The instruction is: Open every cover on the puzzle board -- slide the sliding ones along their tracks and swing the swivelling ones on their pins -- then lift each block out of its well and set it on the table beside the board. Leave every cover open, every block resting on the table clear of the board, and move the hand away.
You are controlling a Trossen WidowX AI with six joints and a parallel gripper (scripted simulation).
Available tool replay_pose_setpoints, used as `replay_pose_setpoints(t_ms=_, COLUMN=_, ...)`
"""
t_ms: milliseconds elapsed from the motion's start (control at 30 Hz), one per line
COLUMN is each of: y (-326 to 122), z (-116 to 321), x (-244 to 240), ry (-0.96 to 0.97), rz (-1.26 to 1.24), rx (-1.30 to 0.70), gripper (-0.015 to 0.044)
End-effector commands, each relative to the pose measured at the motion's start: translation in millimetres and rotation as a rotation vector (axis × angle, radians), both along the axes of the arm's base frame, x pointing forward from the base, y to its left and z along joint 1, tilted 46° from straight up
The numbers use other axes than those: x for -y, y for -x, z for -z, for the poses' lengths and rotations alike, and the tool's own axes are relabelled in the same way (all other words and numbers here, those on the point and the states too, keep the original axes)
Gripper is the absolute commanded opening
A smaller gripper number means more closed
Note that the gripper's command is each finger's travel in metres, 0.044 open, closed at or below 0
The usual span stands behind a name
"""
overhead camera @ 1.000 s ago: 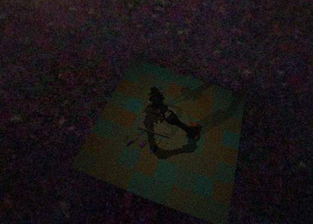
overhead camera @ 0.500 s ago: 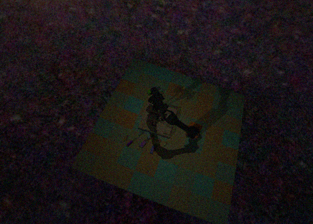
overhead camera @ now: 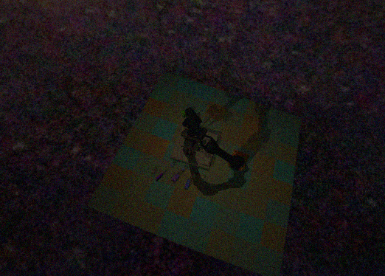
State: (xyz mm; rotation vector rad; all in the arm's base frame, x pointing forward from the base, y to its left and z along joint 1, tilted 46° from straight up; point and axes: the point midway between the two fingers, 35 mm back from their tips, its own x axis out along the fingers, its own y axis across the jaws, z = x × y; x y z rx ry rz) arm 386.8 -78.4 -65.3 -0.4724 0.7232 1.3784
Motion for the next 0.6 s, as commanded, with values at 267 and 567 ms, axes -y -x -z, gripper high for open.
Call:
replay_pose_setpoints(t_ms=267, y=-1.2, z=6.7, x=-7.2, ry=-0.004, rz=-0.001, rx=0.006, gripper=0.0144)
replay_pose_setpoints(t_ms=567, y=-1.5, z=12.7, x=-13.5, ry=-0.004, rz=-0.002, rx=0.006, gripper=0.0144)
